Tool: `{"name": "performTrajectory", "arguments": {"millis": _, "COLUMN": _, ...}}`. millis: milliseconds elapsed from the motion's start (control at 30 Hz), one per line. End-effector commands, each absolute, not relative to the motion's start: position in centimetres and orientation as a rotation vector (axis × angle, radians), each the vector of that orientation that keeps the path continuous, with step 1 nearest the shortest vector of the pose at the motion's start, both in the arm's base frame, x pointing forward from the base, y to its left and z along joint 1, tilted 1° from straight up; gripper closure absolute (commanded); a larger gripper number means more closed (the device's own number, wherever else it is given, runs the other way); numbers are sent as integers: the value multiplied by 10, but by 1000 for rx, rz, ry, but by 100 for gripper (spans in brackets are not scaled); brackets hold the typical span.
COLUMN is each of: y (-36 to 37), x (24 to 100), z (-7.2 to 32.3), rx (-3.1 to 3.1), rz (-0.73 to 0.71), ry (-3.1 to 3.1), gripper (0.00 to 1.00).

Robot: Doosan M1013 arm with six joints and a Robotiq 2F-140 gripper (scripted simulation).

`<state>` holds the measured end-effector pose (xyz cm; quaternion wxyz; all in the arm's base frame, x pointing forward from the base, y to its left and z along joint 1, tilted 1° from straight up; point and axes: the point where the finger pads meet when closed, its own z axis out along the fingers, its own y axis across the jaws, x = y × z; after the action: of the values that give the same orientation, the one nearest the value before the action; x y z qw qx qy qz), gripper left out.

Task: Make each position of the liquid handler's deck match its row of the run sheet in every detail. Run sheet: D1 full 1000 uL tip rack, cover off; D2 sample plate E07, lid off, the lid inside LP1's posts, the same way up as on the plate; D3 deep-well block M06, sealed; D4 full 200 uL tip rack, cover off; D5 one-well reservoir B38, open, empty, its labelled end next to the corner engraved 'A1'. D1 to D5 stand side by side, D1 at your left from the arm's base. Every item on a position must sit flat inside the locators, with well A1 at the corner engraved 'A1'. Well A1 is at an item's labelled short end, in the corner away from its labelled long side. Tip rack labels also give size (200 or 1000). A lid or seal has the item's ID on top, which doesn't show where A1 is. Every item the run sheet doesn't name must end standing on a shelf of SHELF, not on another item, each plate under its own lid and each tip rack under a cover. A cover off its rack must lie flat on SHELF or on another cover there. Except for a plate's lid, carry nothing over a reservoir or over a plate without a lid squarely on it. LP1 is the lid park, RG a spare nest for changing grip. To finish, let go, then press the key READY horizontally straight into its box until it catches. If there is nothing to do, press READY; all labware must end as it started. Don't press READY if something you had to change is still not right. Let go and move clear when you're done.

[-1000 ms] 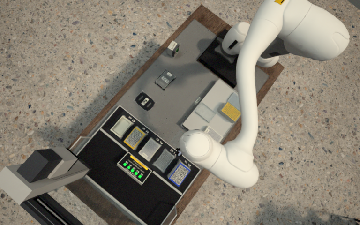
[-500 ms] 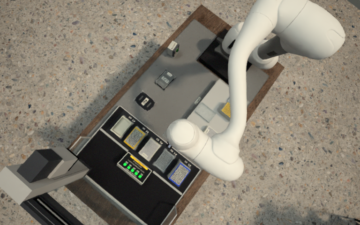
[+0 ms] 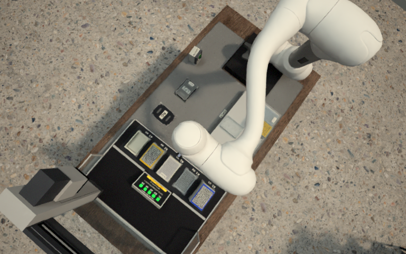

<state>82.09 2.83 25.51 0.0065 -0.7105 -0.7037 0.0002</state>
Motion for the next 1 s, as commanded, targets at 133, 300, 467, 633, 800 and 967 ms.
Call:
{"name": "performTrajectory", "arguments": {"millis": 133, "y": 6, "x": 821, "z": 256, "rx": -2224, "rz": -2, "ry": -2202, "gripper": 90}}
{"name": "performTrajectory", "arguments": {"millis": 300, "y": 6, "x": 796, "z": 256, "rx": -2223, "rz": -2, "ry": -2202, "gripper": 90}}
{"name": "performTrajectory", "arguments": {"millis": 467, "y": 6, "x": 781, "z": 256, "rx": -2223, "rz": -2, "ry": -2202, "gripper": 90}}
{"name": "performTrajectory", "arguments": {"millis": 633, "y": 6, "x": 756, "z": 257, "rx": -2223, "rz": -2, "ry": -2202, "gripper": 90}}
{"name": "performTrajectory", "arguments": {"millis": 800, "y": 6, "x": 731, "z": 257, "rx": -2223, "rz": -2, "ry": -2202, "gripper": 90}}
{"name": "performTrajectory", "arguments": {"millis": 967, "y": 6, "x": 711, "z": 257, "rx": -2223, "rz": -2, "ry": -2202, "gripper": 90}}
